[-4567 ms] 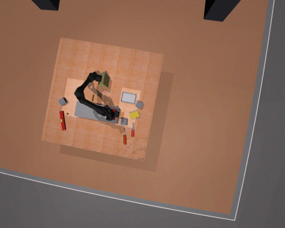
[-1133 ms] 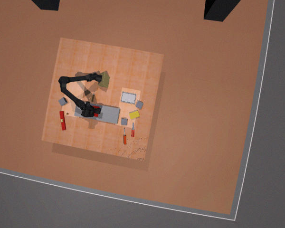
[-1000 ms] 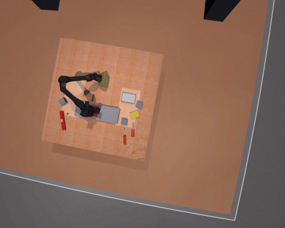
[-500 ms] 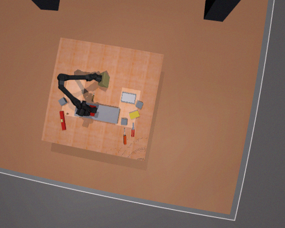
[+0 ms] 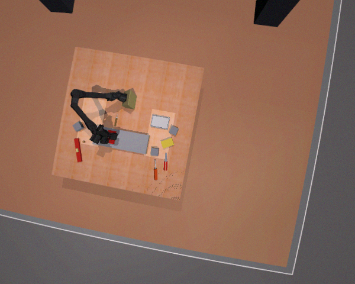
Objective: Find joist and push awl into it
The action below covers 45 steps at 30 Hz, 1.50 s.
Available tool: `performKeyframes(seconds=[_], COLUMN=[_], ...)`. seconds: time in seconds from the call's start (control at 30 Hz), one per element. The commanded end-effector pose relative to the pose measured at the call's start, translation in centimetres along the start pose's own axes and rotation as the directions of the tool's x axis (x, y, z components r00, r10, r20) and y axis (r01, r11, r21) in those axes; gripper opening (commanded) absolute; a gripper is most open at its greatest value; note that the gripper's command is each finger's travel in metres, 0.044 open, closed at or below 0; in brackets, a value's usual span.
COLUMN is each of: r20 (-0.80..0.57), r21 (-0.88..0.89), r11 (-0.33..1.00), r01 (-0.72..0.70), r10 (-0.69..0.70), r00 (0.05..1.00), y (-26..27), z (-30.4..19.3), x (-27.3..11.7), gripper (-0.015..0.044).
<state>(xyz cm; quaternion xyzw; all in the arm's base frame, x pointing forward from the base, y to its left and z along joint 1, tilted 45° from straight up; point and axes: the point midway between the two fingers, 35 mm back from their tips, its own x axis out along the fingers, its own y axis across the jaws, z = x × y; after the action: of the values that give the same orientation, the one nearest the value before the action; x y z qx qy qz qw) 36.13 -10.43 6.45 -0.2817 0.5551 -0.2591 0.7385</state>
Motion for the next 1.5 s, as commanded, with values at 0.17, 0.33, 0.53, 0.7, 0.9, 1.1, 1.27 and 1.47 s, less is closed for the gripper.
performKeyframes(seconds=[0.17, 0.33, 0.53, 0.7, 0.9, 1.1, 1.27, 1.47], r20=[-0.001, -0.001, -0.001, -0.001, -0.001, -0.001, -0.001, 0.0], r21=[0.007, 0.007, 0.007, 0.007, 0.007, 0.007, 0.007, 0.007], r11=[1.0, 1.0, 1.0, 1.0, 1.0, 1.0, 1.0, 1.0], r01=[0.007, 0.007, 0.008, 0.008, 0.009, 0.01, 0.011, 0.011], r10=[-0.007, -0.007, -0.008, -0.008, -0.009, -0.01, -0.011, -0.011], r00=[1.0, 1.0, 1.0, 1.0, 1.0, 1.0, 1.0, 1.0], y=[-2.5, -3.7, -5.1, -6.2, -7.6, -9.0, -10.2, -11.6], z=[0.0, 0.0, 0.0, 0.0, 0.0, 0.0, 0.0, 0.0], x=[0.0, 0.0, 0.0, 0.0, -0.1, -0.1, -0.1, -0.1], gripper=[0.0, 0.0, 0.0, 0.0, 0.0, 0.0, 0.0, 0.0])
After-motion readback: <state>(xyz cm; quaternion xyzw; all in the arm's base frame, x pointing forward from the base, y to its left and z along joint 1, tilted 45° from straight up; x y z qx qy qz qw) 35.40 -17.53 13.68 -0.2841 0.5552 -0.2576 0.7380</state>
